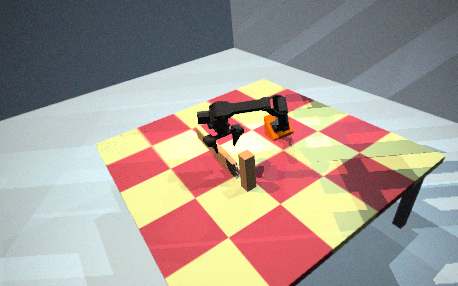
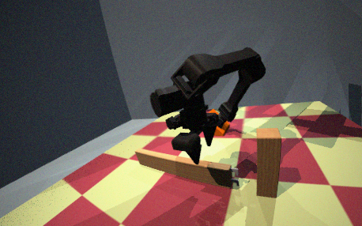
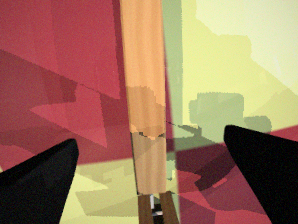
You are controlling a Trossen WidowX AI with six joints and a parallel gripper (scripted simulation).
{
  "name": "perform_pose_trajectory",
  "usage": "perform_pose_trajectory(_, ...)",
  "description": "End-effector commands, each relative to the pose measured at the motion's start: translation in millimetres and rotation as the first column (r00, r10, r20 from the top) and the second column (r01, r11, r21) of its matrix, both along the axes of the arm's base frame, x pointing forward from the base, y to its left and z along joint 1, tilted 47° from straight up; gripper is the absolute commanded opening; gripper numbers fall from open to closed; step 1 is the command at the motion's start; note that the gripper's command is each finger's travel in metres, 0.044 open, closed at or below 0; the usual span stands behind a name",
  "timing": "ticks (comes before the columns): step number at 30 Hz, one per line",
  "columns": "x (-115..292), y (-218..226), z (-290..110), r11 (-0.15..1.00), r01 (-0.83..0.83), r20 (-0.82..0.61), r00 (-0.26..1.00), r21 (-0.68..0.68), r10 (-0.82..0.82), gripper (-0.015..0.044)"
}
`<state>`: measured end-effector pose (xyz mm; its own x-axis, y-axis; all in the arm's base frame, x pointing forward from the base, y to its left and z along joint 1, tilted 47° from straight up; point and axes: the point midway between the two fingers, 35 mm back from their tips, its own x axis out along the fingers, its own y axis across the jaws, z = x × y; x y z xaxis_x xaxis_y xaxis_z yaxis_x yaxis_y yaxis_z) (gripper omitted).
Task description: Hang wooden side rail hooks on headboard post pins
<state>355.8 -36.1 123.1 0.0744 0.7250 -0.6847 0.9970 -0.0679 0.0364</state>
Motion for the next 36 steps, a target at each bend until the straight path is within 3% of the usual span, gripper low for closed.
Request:
perform_pose_trajectory(1,1,6,-6,1.000,0.008,-0.004,1.000,0.005,-0.008,0.0440)
perform_pose_trajectory(36,7,47,-44,1.000,0.008,-0.003,1.000,0.005,-0.008,0.0440)
